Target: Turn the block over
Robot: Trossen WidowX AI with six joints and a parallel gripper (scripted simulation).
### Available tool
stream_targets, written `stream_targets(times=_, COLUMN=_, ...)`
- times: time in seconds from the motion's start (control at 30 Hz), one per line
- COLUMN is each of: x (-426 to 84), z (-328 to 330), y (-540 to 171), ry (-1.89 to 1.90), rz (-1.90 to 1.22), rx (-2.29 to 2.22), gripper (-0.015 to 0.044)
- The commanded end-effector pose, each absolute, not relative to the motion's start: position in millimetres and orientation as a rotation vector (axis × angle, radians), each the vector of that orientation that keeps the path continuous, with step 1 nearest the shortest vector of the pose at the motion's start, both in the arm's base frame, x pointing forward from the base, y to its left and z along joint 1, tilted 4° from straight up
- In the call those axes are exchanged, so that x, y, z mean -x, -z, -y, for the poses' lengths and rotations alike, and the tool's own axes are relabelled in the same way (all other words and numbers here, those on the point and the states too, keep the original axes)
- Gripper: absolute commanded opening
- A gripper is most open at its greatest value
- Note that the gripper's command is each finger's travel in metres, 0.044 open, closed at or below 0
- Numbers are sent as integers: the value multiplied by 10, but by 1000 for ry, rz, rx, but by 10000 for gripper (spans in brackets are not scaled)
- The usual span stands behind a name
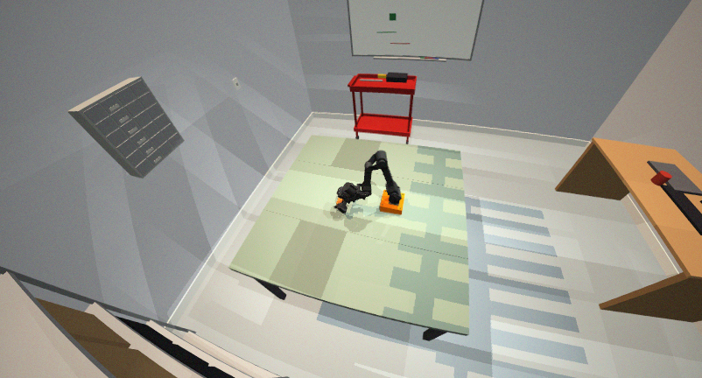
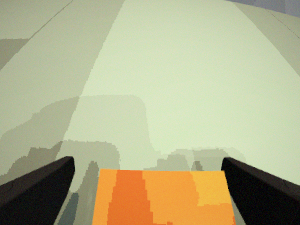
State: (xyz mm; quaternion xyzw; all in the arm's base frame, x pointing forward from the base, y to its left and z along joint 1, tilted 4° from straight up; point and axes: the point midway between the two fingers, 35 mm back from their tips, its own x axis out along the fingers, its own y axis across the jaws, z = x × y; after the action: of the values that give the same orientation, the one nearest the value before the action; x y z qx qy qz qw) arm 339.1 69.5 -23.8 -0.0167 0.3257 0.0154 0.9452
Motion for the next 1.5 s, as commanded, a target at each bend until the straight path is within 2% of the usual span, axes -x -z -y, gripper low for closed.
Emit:
stream_targets(times=0.0, x=-3376, z=-701, y=-76, ry=-33, rz=-867, rx=21, gripper=440)
stream_targets(times=0.2, x=-3168, z=-654, y=-492, ry=-29, rz=-1006, rx=10, gripper=440)
stream_targets(times=0.7, x=-3070, z=-630, y=-521, ry=-24, rz=-1053, rx=14, gripper=440)
stream_targets(times=1.27, x=-3478, z=-655, y=-757, ry=-21, rz=-1578, rx=25, gripper=440)
stream_targets(times=1.47, x=-3484, z=-629, y=-768, ry=-20, rz=-1601, rx=24, gripper=440)
